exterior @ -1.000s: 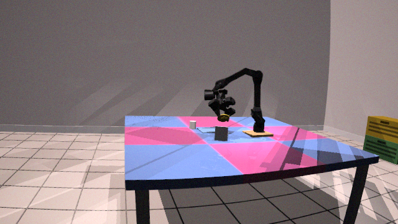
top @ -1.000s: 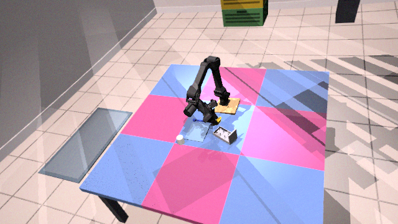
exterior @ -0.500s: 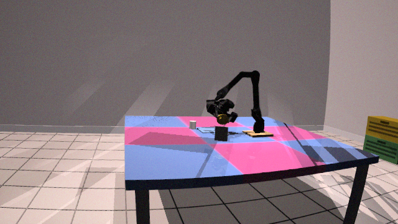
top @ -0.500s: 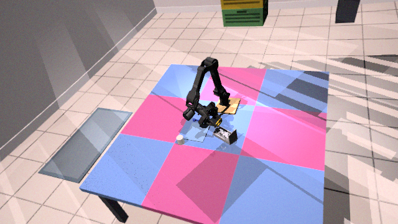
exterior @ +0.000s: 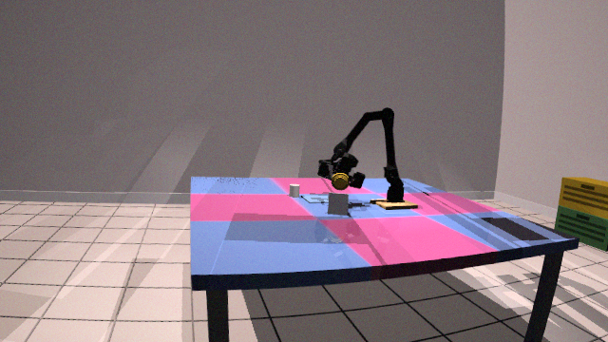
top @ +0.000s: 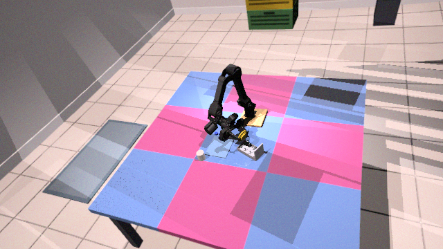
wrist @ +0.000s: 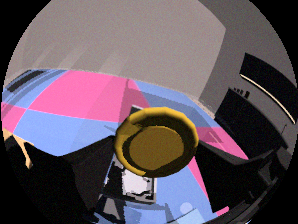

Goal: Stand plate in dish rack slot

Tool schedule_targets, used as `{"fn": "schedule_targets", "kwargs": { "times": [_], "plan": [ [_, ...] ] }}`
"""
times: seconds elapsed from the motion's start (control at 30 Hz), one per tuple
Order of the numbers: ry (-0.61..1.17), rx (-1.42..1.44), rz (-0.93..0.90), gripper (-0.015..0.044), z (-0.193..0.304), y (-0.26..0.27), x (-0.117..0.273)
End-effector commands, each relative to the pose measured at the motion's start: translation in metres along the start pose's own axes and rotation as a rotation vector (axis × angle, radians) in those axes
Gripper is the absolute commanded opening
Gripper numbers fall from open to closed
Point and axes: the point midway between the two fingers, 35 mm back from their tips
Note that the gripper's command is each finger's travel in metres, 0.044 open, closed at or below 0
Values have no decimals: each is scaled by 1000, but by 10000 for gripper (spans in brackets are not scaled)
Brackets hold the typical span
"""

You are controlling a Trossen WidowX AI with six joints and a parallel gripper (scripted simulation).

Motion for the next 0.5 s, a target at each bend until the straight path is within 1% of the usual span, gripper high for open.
{"fn": "schedule_targets", "kwargs": {
  "times": [0.0,0.47],
  "plan": [
    [-6,-10,4,0,0,1,-1],
    [-1,-1,0,0,25,13,-18]
  ]
}}
Point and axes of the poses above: the point midway between the two fingers, 35 mm back from their tips, its own x axis back along the fingers, its own y axis across the jaws, z = x × y, and after that the axes turned 9 degrees about x, right-handed
